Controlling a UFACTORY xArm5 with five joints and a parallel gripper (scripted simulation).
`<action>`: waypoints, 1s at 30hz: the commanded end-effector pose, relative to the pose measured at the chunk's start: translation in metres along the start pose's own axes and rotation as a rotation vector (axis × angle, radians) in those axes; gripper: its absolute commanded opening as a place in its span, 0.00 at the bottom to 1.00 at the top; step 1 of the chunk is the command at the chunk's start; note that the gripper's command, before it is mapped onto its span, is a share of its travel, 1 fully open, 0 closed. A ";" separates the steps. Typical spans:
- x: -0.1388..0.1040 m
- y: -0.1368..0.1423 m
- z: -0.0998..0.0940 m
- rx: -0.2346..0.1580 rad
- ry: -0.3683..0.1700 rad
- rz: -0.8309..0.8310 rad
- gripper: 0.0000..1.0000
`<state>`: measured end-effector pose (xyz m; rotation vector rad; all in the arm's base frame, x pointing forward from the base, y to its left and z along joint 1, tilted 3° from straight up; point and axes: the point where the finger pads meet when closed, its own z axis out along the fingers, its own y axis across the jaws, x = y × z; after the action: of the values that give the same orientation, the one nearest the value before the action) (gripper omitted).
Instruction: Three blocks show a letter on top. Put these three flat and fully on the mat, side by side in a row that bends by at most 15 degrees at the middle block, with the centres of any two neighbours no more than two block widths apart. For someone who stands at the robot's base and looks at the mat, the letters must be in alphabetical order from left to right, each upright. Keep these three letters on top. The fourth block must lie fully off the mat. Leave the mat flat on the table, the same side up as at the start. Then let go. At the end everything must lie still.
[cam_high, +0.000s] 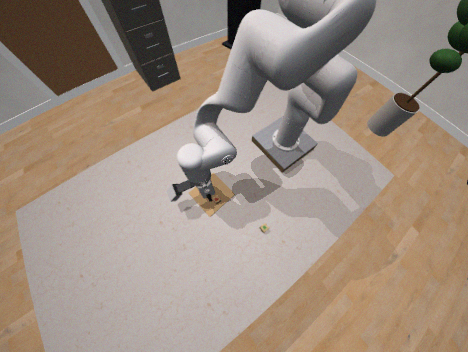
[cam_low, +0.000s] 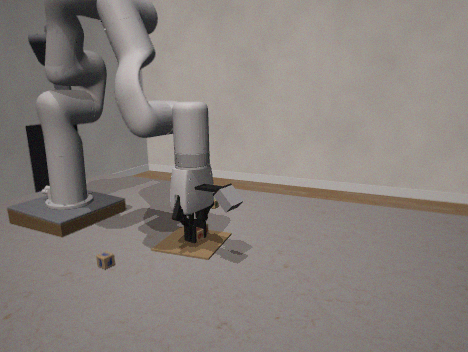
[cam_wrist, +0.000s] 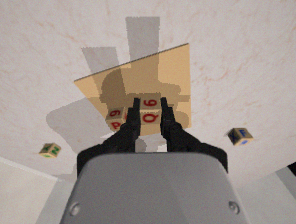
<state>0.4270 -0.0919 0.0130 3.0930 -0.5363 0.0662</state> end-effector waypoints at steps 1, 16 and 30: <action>0.001 0.000 -0.025 0.001 0.004 0.000 0.21; 0.001 0.000 -0.090 0.001 0.004 0.000 0.21; 0.000 -0.001 -0.090 0.001 0.004 0.069 0.21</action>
<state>0.4230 -0.0907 0.1014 3.0872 -0.5716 0.0661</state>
